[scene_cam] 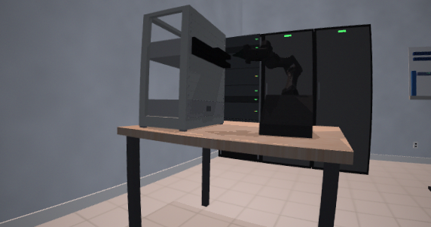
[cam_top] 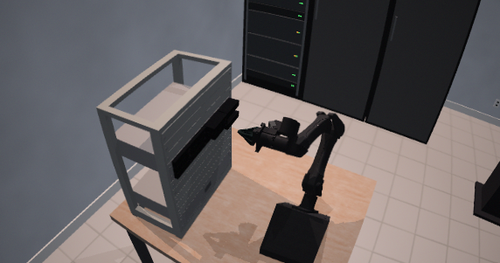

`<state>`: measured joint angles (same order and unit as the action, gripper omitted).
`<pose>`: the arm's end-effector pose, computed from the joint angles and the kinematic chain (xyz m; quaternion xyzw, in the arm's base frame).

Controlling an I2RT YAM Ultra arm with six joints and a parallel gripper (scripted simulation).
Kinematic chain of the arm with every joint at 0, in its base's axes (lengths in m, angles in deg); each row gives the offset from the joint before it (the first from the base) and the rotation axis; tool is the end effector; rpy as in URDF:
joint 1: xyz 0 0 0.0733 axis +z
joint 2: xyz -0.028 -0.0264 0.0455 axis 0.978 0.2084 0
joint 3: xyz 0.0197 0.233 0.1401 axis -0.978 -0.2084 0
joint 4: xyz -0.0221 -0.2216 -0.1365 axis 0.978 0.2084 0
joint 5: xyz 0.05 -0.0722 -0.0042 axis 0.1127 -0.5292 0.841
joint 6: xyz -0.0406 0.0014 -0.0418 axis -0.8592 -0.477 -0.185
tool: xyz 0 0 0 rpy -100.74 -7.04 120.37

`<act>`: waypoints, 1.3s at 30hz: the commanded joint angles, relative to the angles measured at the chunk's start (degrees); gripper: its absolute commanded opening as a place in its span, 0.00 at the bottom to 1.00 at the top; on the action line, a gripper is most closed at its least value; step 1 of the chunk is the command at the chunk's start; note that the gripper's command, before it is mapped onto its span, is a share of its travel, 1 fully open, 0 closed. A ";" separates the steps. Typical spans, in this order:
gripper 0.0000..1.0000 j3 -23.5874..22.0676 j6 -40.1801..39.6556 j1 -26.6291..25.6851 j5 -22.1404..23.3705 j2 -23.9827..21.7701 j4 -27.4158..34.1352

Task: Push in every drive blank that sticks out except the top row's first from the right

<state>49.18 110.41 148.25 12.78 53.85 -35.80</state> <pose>0.1316 0.2657 0.2260 0.1844 0.6883 0.3298 0.6193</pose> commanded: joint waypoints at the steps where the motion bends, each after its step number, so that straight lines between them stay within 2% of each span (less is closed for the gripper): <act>1: 0.00 1.07 -0.77 0.38 0.78 -0.96 0.82; 10: 0.00 0.08 -0.69 0.90 0.66 0.56 0.00; 15: 0.00 -2.27 -0.48 2.30 -1.39 3.28 -4.05; 18: 0.00 -0.28 -0.46 2.50 -1.60 3.76 -4.66; 19: 0.00 0.12 -0.58 2.09 -0.81 2.67 -4.87; 25: 0.00 4.43 -0.86 -5.53 5.85 8.42 -4.17; 27: 0.00 4.43 -0.86 -5.53 5.85 8.42 -4.17; 30: 0.00 7.42 -1.00 -8.22 8.56 11.24 -3.80; 33: 0.00 8.11 -1.02 -8.44 8.95 11.83 -3.71; 35: 0.00 8.13 -1.09 -7.45 8.97 9.91 -3.79; 39: 0.00 7.80 -1.04 -7.48 9.02 10.25 -3.70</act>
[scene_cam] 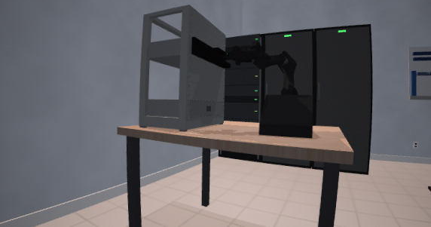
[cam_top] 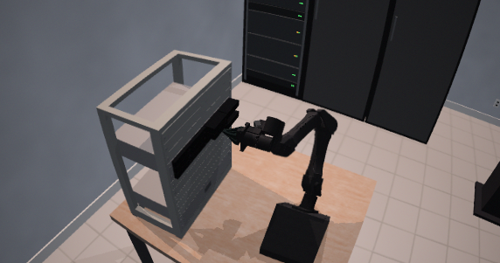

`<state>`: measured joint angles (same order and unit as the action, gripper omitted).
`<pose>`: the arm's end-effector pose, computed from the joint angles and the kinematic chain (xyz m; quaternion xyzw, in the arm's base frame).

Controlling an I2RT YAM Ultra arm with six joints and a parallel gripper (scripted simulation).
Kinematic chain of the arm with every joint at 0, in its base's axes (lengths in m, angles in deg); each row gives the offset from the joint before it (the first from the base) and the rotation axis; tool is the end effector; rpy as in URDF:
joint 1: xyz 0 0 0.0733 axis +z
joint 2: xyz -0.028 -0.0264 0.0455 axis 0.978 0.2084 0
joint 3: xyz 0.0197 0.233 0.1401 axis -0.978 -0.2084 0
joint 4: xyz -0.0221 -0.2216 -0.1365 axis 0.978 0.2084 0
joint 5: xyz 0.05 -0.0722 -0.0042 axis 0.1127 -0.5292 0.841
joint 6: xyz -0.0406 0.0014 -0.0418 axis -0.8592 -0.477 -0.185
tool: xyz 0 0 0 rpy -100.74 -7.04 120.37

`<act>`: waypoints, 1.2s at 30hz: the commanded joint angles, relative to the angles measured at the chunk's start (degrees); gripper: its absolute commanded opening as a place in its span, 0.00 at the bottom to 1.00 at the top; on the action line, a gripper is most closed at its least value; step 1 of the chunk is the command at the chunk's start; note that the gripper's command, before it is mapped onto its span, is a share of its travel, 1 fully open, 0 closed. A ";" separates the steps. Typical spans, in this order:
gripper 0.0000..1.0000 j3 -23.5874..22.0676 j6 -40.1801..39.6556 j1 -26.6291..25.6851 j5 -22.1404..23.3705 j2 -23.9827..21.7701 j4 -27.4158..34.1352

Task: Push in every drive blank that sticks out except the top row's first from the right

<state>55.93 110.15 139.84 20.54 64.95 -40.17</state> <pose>0.1866 0.2834 0.2099 0.1879 0.6884 0.3252 0.6206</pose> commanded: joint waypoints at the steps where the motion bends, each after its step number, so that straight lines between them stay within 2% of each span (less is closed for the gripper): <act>1: 0.00 1.05 -0.78 0.93 1.27 -0.85 0.67; 30: 0.00 1.74 -0.77 1.21 1.00 -0.87 0.96; 36: 0.00 3.20 -0.77 -0.84 1.92 1.84 1.39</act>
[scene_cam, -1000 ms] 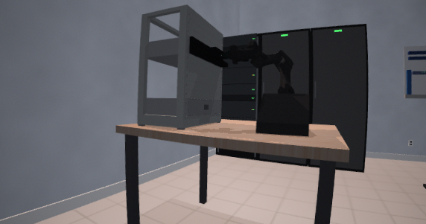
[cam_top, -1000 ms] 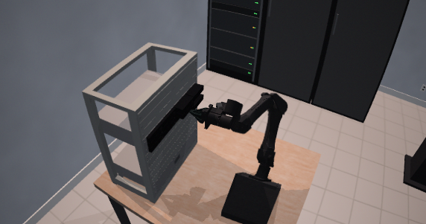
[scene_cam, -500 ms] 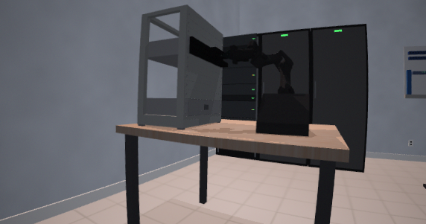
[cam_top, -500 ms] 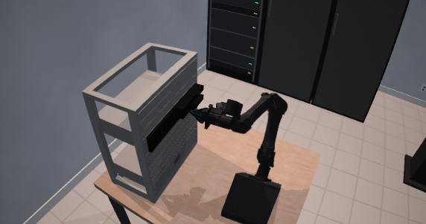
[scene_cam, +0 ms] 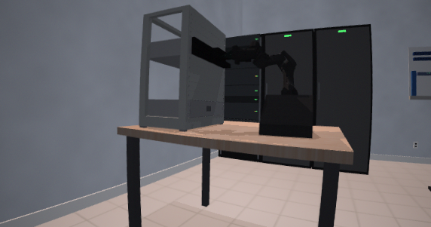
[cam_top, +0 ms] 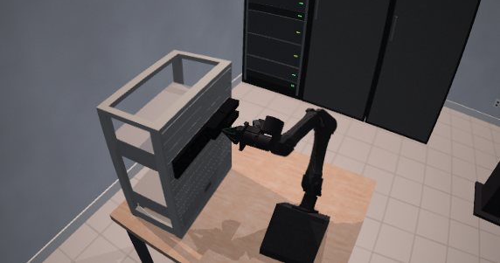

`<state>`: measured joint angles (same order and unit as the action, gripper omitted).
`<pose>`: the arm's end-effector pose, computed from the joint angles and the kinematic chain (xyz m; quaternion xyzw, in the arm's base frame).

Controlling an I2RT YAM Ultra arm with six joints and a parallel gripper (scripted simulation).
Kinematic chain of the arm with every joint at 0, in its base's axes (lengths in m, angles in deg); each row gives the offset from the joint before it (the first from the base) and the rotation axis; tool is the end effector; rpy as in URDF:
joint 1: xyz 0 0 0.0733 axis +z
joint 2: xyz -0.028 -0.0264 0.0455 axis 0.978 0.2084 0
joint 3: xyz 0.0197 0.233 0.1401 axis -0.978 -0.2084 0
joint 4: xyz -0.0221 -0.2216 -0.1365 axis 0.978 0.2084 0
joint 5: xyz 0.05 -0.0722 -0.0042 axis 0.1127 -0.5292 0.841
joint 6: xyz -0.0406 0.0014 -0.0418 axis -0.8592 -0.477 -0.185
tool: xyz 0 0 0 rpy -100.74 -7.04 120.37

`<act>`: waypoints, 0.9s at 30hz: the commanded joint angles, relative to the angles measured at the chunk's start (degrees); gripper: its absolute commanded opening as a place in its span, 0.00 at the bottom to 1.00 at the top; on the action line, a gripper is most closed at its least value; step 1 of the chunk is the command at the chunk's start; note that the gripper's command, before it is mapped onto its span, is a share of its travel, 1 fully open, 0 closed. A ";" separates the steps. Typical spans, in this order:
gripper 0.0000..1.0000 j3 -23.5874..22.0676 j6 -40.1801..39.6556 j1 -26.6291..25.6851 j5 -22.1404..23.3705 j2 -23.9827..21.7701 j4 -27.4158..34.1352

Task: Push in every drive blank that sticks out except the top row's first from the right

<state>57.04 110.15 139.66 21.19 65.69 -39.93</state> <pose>0.1895 0.2872 0.2109 0.1856 0.6885 0.3285 0.6193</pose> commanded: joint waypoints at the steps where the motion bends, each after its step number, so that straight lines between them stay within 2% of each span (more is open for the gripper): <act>1: 0.00 2.36 -0.77 -0.82 1.41 1.29 1.22; 11: 0.00 2.57 -0.82 -0.44 1.49 0.19 1.23; 18: 0.00 3.51 -0.78 -2.24 2.81 2.51 1.15; 27: 0.00 3.76 -0.79 -2.36 2.94 2.73 1.17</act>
<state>58.92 110.13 138.31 22.33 67.25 -39.82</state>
